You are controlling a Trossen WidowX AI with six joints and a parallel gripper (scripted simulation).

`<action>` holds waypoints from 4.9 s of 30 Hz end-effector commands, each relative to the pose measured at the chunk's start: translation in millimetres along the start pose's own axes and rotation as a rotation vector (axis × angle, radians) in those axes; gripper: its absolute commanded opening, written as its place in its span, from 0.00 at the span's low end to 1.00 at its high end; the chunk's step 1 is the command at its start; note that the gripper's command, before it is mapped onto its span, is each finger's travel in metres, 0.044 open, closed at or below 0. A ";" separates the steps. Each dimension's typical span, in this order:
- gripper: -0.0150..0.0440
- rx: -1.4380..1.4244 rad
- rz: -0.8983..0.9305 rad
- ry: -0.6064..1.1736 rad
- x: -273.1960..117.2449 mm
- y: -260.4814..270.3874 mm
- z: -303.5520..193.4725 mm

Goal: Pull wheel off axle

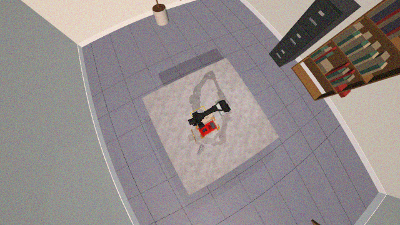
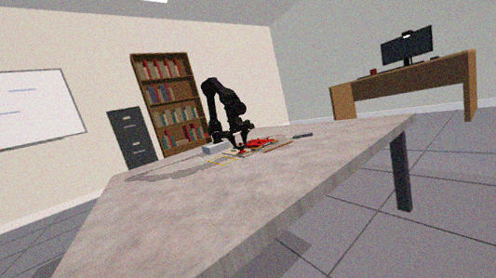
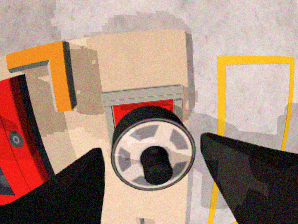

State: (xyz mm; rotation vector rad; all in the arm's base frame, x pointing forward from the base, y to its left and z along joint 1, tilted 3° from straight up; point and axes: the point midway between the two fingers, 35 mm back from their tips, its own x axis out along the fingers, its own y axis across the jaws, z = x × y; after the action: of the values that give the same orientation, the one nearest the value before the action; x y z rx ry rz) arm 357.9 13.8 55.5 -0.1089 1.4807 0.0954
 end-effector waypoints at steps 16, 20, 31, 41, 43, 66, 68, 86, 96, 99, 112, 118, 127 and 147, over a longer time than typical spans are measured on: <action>0.25 0.000 0.000 0.000 -2.1 0.0 0.1; 0.25 0.000 0.000 0.000 -3.4 0.0 0.2; 0.25 -0.001 0.001 0.000 -7.0 0.0 0.4; 0.25 -0.001 0.001 -0.001 -10.3 0.0 0.5; 0.25 -0.001 0.001 -0.001 -11.0 0.0 0.5; 0.25 -0.003 0.001 -0.002 -18.6 -0.1 0.6; 0.25 -0.003 0.002 -0.002 -19.2 -0.1 0.6; 0.25 -0.003 0.002 -0.003 -25.2 -0.1 0.5; 0.25 -0.004 0.002 -0.003 -28.5 -0.1 0.4; 0.25 -0.004 0.002 -0.003 -29.5 -0.1 0.4; 0.25 -0.005 0.003 -0.004 -33.7 -0.1 0.2; 0.25 -0.005 0.003 -0.004 -35.6 -0.1 0.1; 0.25 -0.005 0.003 -0.004 -43.1 -0.1 0.0; 0.25 -0.002 0.000 0.007 -64.7 -28.6 -15.1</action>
State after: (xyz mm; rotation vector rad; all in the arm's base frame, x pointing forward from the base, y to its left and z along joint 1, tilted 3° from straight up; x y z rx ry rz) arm 344.0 -7.2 117.0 -0.1091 1.4939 0.0924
